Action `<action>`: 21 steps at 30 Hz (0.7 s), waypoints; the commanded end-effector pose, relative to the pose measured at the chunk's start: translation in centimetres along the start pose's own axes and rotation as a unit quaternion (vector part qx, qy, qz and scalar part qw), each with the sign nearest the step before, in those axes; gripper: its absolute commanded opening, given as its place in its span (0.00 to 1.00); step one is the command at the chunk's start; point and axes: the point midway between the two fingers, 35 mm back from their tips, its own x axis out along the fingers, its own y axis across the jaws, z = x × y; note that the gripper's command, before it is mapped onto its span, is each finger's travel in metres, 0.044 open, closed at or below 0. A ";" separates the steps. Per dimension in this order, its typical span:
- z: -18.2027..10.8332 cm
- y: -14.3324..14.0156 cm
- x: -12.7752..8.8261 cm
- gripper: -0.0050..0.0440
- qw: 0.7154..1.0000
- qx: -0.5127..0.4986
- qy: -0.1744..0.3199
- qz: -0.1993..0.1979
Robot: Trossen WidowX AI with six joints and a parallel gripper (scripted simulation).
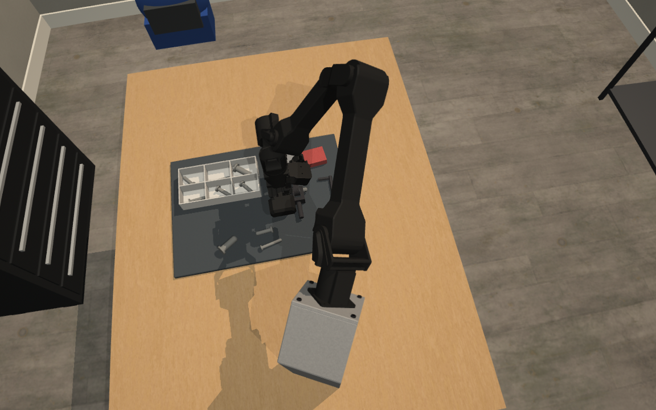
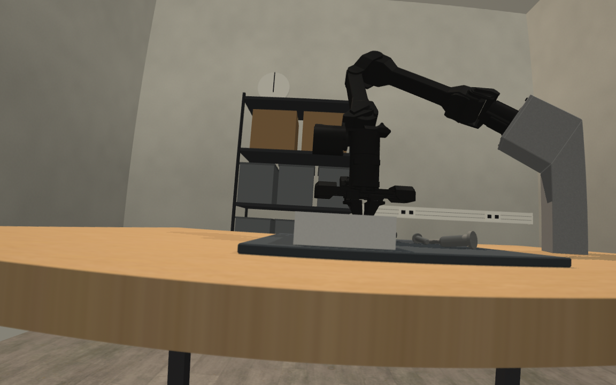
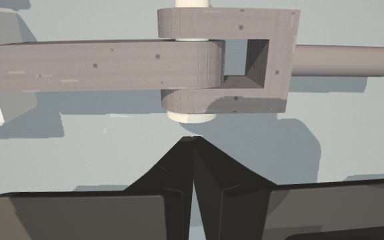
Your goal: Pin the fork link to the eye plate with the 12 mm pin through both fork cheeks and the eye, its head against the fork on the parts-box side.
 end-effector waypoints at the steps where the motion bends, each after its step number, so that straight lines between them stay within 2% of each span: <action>1: -0.1 0.4 -0.1 0.00 1.000 0.003 0.000 0.005; 21: 0.2 0.8 -0.8 0.00 1.000 0.008 0.000 0.011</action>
